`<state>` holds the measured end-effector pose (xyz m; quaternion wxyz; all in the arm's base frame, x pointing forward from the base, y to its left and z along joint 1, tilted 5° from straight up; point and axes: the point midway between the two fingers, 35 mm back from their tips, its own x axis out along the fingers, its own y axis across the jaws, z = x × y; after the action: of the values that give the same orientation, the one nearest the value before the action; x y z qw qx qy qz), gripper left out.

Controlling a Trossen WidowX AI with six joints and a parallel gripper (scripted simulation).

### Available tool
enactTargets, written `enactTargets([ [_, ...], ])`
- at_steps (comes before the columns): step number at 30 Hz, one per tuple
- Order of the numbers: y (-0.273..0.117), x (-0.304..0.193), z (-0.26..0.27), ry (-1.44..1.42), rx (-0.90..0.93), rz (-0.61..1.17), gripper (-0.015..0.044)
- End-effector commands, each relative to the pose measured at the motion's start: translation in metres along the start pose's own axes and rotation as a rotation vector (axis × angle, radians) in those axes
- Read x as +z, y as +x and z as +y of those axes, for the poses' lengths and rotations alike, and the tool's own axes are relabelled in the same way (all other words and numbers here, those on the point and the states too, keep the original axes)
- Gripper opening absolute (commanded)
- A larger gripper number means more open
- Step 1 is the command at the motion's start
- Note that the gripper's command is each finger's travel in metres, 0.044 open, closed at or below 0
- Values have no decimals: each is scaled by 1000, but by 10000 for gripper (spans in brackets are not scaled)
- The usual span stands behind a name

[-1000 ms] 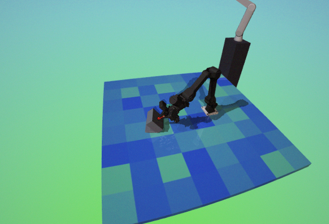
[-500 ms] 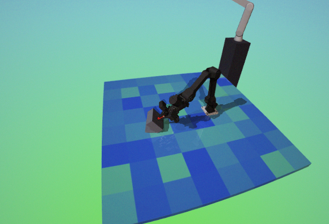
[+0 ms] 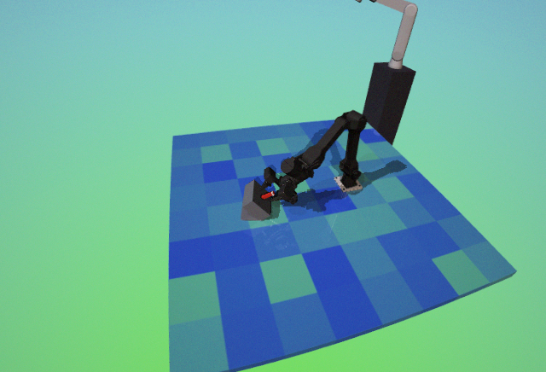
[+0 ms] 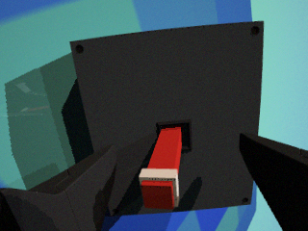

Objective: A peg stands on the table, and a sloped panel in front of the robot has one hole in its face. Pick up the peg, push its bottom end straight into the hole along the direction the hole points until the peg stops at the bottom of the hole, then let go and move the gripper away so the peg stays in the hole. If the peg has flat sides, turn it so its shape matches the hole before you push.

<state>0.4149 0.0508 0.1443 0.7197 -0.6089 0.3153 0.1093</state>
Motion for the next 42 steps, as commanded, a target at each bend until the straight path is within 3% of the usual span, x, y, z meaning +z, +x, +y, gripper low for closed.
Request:
enactTargets([
  [1,-3,0,0,1,0,1,440],
  [42,-71,6,-1,-1,5,-5,440],
])
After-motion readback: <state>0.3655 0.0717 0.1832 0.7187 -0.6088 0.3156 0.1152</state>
